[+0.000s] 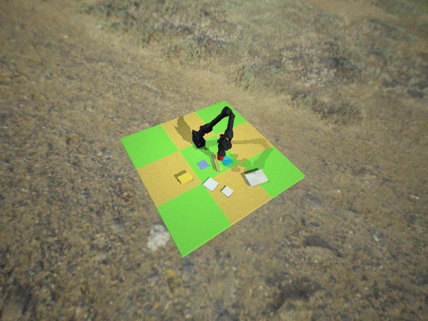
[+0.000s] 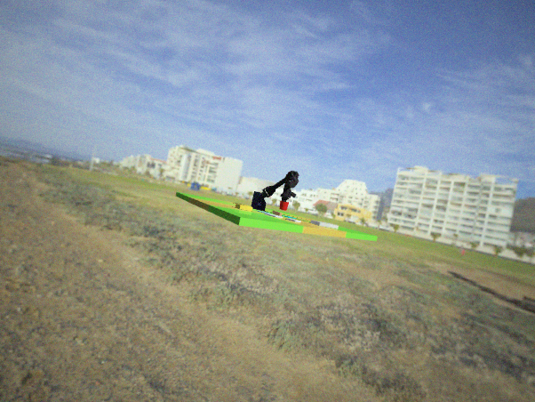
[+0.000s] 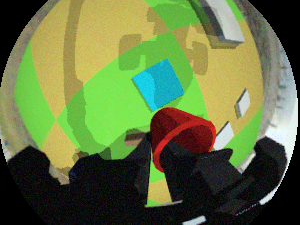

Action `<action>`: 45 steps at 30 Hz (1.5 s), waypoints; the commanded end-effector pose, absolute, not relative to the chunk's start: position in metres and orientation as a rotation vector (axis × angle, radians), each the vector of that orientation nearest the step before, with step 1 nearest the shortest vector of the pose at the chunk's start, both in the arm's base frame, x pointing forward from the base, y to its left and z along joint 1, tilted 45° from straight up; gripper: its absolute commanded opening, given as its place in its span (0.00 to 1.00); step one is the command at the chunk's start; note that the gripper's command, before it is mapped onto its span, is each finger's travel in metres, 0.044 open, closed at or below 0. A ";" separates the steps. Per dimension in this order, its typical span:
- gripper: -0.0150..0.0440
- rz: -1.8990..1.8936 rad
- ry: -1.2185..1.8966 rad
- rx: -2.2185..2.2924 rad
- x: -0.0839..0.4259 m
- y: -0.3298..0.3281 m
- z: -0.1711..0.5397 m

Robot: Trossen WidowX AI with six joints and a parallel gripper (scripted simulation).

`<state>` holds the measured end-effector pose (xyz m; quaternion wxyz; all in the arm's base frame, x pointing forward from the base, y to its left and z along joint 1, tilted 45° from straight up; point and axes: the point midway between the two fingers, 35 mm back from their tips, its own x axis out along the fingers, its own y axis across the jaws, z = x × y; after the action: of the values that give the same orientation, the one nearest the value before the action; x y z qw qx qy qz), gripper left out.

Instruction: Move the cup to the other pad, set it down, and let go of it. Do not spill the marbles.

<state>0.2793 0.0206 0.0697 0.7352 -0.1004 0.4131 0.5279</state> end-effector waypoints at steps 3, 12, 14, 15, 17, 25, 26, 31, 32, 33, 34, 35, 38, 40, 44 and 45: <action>0.25 1.157 0.898 -0.221 0.287 0.032 0.085; 0.25 1.157 0.896 -0.220 0.296 0.047 0.105; 0.25 1.157 0.896 -0.220 0.298 0.051 0.109; 0.25 1.157 0.895 -0.220 0.299 0.052 0.111; 0.25 1.158 0.895 -0.220 0.301 0.055 0.115; 0.25 1.158 0.894 -0.220 0.303 0.061 0.119; 0.25 1.158 0.894 -0.220 0.303 0.061 0.118; 0.25 1.158 0.894 -0.220 0.304 0.066 0.113; 0.25 1.158 0.894 -0.220 0.305 0.067 0.112; 0.25 1.158 0.894 -0.220 0.305 0.068 0.111; 0.25 1.158 0.894 -0.220 0.305 0.069 0.110; 0.25 1.158 0.894 -0.220 0.305 0.070 0.109; 0.25 1.158 0.894 -0.220 0.306 0.073 0.105; 0.25 1.158 0.894 -0.220 0.306 0.075 0.103; 0.25 1.158 0.894 -0.220 0.307 0.079 0.099; 0.25 1.158 0.894 -0.220 0.307 0.080 0.098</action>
<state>0.3074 0.0763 0.1028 0.7391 -0.1039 0.4062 0.5273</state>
